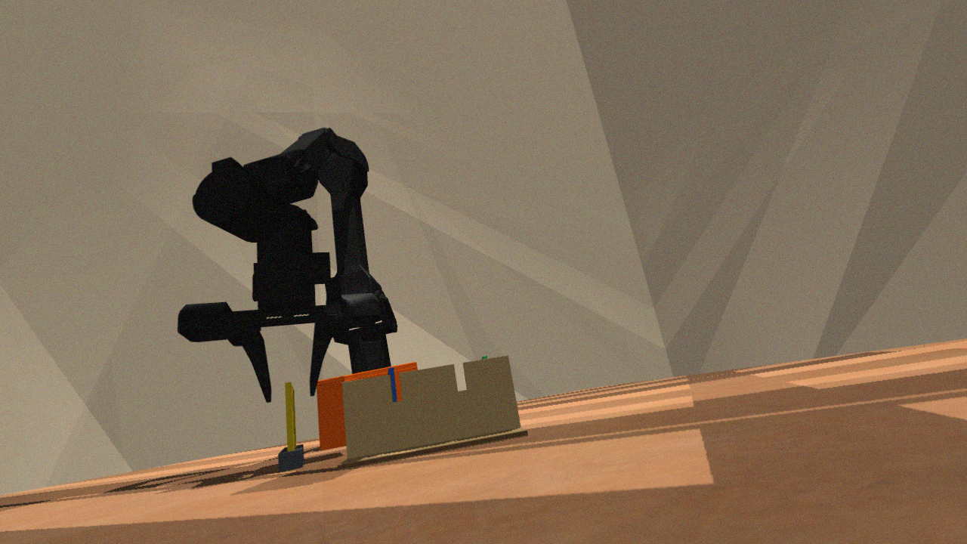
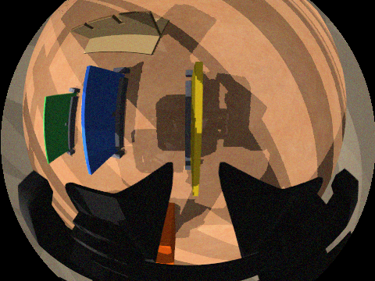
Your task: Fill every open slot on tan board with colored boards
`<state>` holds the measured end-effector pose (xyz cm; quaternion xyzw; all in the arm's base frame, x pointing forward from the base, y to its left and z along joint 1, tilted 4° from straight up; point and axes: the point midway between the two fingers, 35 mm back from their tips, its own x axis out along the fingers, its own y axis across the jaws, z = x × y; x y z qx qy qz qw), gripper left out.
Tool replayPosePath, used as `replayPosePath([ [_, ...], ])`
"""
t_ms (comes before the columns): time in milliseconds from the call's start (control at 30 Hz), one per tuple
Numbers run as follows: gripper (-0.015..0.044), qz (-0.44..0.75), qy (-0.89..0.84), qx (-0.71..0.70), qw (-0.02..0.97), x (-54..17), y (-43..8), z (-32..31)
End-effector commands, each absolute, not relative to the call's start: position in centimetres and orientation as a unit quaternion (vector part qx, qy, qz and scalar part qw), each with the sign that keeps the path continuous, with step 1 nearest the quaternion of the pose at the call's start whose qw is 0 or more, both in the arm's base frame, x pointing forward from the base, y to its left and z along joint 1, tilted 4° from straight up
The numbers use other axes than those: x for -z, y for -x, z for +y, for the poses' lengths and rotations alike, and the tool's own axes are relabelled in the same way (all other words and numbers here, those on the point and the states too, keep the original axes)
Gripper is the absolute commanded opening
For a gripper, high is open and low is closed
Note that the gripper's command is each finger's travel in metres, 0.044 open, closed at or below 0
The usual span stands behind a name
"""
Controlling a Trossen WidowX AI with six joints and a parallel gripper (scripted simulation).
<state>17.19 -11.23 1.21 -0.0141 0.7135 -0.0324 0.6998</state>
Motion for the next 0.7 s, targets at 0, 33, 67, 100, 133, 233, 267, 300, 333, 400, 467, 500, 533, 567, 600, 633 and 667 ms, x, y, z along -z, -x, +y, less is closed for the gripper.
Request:
replayPosePath([
  [0,0.0184,0.715,0.015,0.031,0.698,-0.5,-17.1,-11.3],
  [33,0.0184,0.715,0.015,0.031,0.698,-0.3,-17.1,-11.3],
  [67,0.0184,0.715,0.015,0.031,0.698,-0.2,-17.1,-11.3],
  [100,0.0184,0.715,0.015,0.031,0.698,-0.1,-17.1,-11.3],
  [133,0.0184,0.715,0.015,0.031,0.698,0.1,-17.1,-11.3],
  [233,0.0184,0.715,0.015,0.031,0.698,0.5,-17.1,-11.3],
  [267,0.0184,0.716,0.015,0.031,0.698,0.7,-17.1,-11.3],
  [300,0.0184,0.716,0.015,0.031,0.698,0.8,-17.1,-11.3],
  [333,0.0184,0.716,0.015,0.031,0.698,1.0,-17.1,-11.4],
  [400,0.0184,0.716,0.015,0.031,0.698,1.3,-17.1,-11.4],
  [467,0.0184,0.716,0.015,0.031,0.698,1.6,-17.1,-11.4],
  [500,0.0184,0.716,0.015,0.031,0.698,1.7,-17.1,-11.4],
  [533,0.0184,0.716,0.015,0.031,0.698,1.8,-17.1,-11.4],
  [567,0.0184,0.716,0.015,0.031,0.698,2.0,-17.1,-11.4],
  [600,0.0184,0.716,0.015,0.031,0.698,2.1,-17.0,-11.4],
  [633,0.0184,0.716,0.015,0.031,0.698,2.3,-17.0,-11.4],
  [667,0.0184,0.716,0.015,0.031,0.698,2.4,-17.0,-11.4],
])
